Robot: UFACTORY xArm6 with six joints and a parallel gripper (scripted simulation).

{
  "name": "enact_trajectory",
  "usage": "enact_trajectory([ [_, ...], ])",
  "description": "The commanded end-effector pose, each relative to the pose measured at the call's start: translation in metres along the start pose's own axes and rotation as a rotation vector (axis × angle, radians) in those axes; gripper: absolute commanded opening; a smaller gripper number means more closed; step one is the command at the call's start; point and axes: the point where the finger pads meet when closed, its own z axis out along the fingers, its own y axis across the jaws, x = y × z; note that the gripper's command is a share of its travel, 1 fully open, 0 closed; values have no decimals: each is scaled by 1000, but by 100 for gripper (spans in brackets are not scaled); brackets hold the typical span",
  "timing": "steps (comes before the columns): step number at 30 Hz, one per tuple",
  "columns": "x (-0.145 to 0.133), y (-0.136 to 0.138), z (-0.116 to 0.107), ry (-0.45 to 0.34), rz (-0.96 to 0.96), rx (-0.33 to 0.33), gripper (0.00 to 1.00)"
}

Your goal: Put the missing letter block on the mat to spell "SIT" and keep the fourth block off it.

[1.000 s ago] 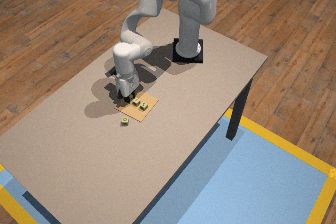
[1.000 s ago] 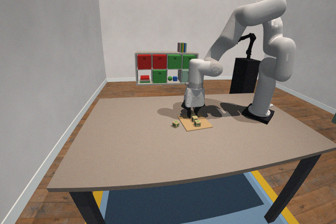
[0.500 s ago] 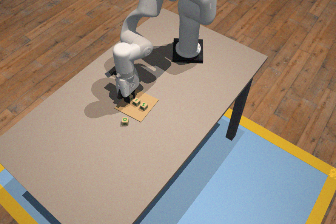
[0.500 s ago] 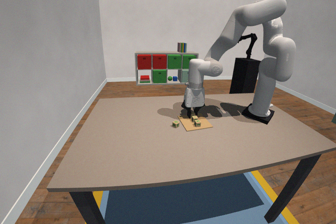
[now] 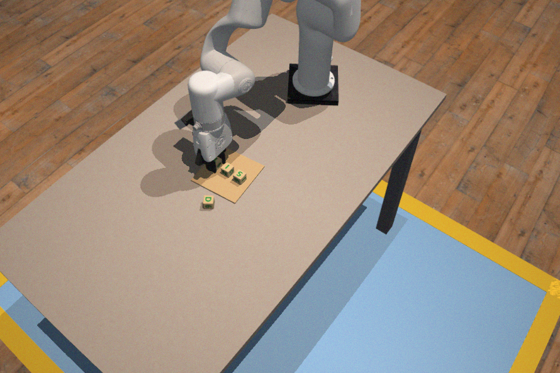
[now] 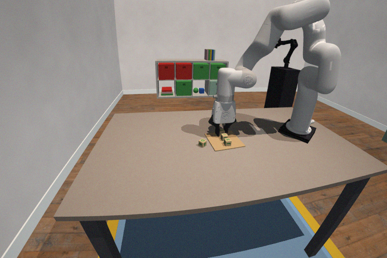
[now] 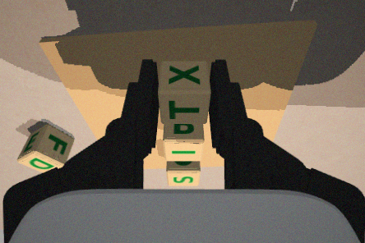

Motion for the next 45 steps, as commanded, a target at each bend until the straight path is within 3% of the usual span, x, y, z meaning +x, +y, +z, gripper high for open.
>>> enact_trajectory([
  [1, 0, -1, -1, 0, 0, 4, 34],
  [5, 0, -1, -1, 0, 0, 4, 42],
  [21, 0, -1, -6, 0, 0, 4, 42],
  [29, 0, -1, -30, 0, 0, 4, 42],
  [39, 0, -1, -80, 0, 0, 4, 42],
  [45, 0, -1, -90, 0, 0, 4, 42],
])
